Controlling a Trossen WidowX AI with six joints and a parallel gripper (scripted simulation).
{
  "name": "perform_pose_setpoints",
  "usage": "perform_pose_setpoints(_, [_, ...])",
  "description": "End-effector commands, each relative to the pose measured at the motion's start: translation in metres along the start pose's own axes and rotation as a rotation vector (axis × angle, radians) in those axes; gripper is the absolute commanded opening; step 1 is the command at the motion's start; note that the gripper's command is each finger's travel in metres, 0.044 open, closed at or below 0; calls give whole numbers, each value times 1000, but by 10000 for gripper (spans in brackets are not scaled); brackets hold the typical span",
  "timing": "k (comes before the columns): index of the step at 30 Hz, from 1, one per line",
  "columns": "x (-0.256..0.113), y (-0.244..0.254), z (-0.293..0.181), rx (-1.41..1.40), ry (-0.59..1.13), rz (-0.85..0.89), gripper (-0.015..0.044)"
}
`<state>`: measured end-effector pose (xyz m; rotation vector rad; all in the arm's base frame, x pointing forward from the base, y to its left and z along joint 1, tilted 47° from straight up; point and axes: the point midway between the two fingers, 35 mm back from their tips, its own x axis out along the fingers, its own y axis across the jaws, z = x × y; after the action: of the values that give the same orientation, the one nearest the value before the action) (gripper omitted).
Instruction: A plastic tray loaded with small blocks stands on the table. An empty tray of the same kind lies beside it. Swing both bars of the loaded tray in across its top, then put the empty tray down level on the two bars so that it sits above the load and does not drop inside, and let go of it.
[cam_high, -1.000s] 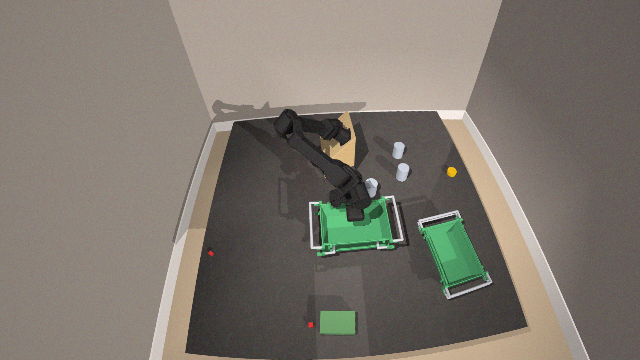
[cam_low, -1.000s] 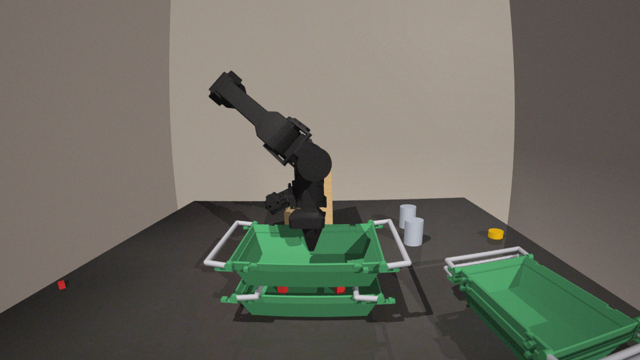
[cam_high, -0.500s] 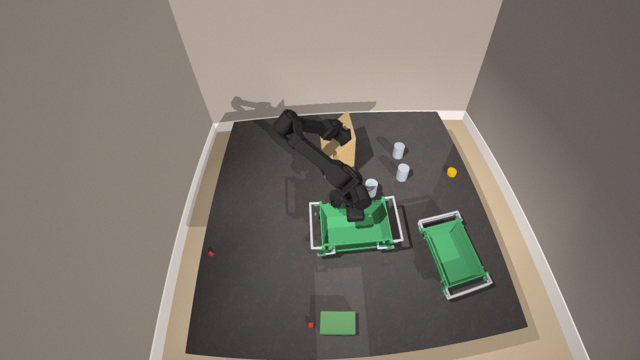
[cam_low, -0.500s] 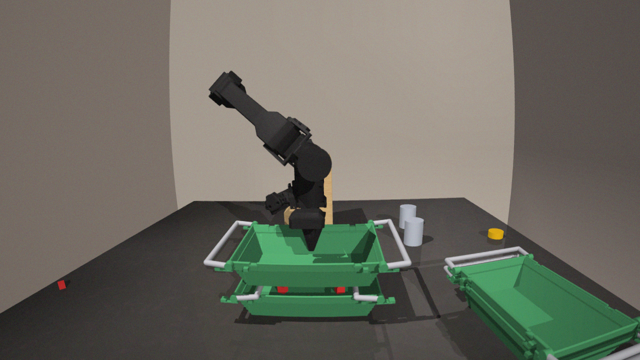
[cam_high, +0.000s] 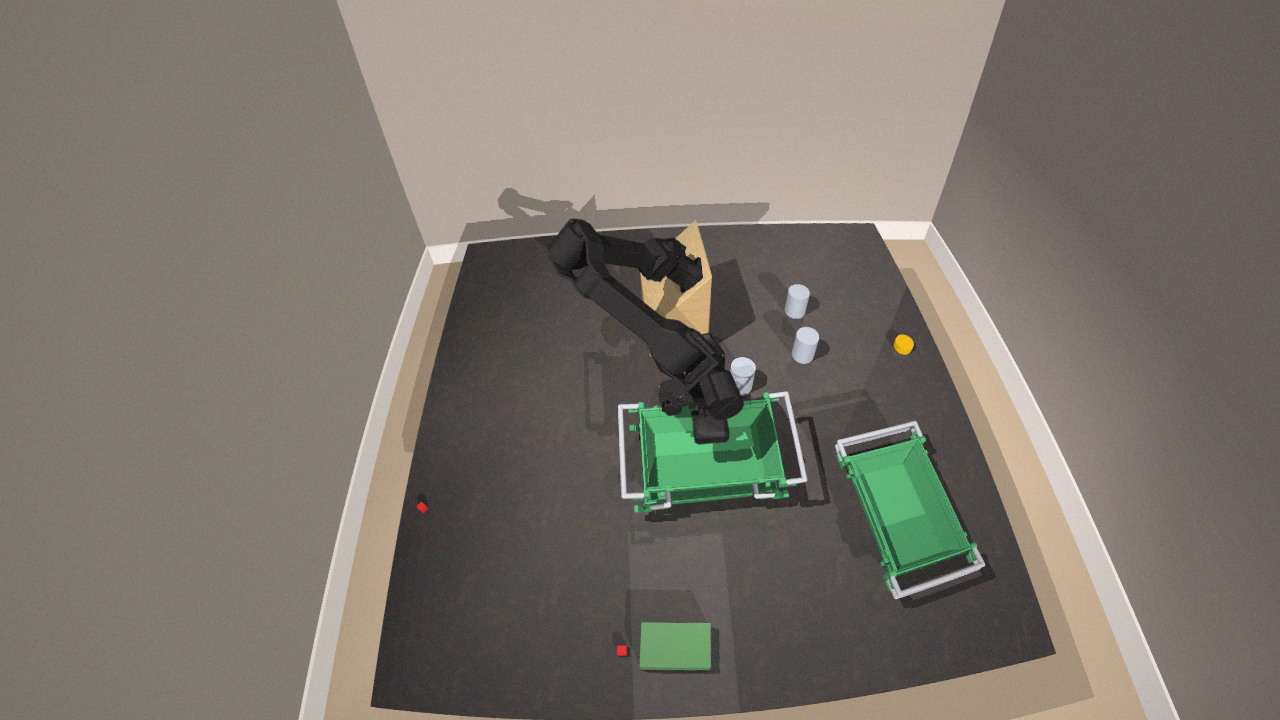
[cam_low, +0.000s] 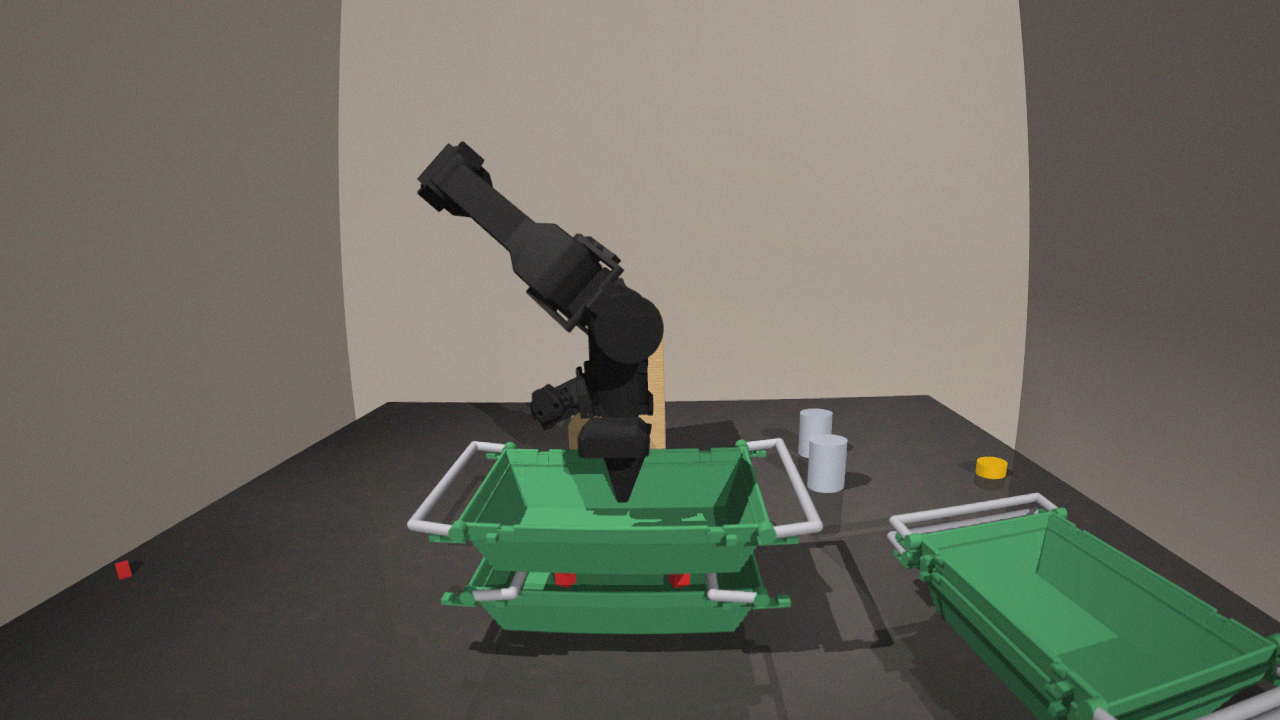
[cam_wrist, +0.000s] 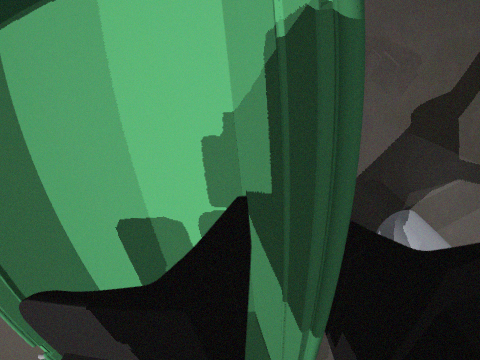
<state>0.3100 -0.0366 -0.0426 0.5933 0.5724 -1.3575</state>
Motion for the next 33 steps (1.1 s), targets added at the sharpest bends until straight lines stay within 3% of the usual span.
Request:
perform_pose_setpoints(1, [5,-7,2,-7,-4,-27,88])
perform_pose_setpoints(25, [5,-7,2,-7,-4,-27,440])
perform_pose_setpoints(33, [2,-6,2,-4,-2,-25,440])
